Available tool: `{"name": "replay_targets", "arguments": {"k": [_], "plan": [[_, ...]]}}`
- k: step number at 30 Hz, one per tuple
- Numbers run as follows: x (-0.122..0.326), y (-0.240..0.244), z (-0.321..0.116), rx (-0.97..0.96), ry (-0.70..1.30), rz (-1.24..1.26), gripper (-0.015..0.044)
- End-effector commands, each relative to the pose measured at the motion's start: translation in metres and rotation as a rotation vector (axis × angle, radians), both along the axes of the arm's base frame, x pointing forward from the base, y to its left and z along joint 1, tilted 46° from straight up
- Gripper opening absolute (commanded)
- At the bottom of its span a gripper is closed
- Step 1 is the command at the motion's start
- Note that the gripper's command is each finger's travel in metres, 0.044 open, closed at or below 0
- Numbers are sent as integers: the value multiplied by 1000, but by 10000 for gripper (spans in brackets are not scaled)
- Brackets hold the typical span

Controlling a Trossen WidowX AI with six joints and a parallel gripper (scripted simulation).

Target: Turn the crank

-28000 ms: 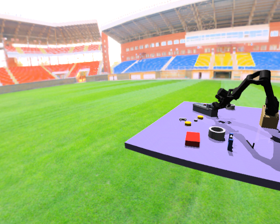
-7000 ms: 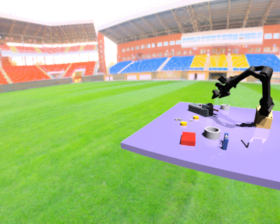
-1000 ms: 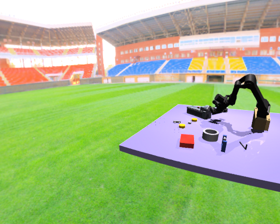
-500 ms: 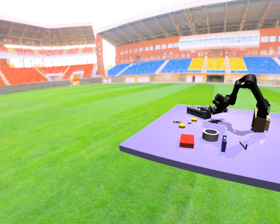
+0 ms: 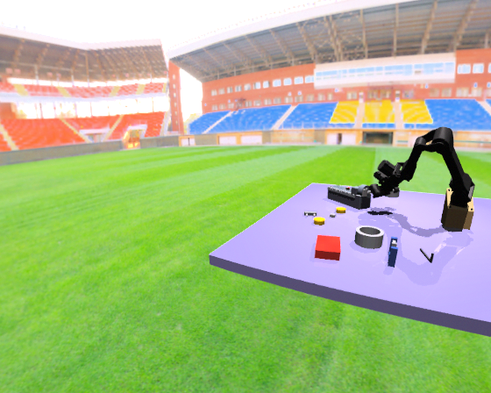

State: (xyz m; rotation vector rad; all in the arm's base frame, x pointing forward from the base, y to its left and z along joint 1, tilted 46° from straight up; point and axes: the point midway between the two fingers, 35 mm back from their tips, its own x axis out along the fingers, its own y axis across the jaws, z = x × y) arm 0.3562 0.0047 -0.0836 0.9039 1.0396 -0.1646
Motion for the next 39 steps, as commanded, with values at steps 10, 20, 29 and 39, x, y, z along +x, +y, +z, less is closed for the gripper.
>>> {"name": "replay_targets", "arguments": {"k": [10, 20, 29, 39], "plan": [[4, -12, 17, -2, -2, -10, 0], [9, -12, 27, -2, -2, -10, 0], [12, -11, 32, -1, -3, -10, 0], [15, -9, 36, -1, -3, -10, 0]]}}
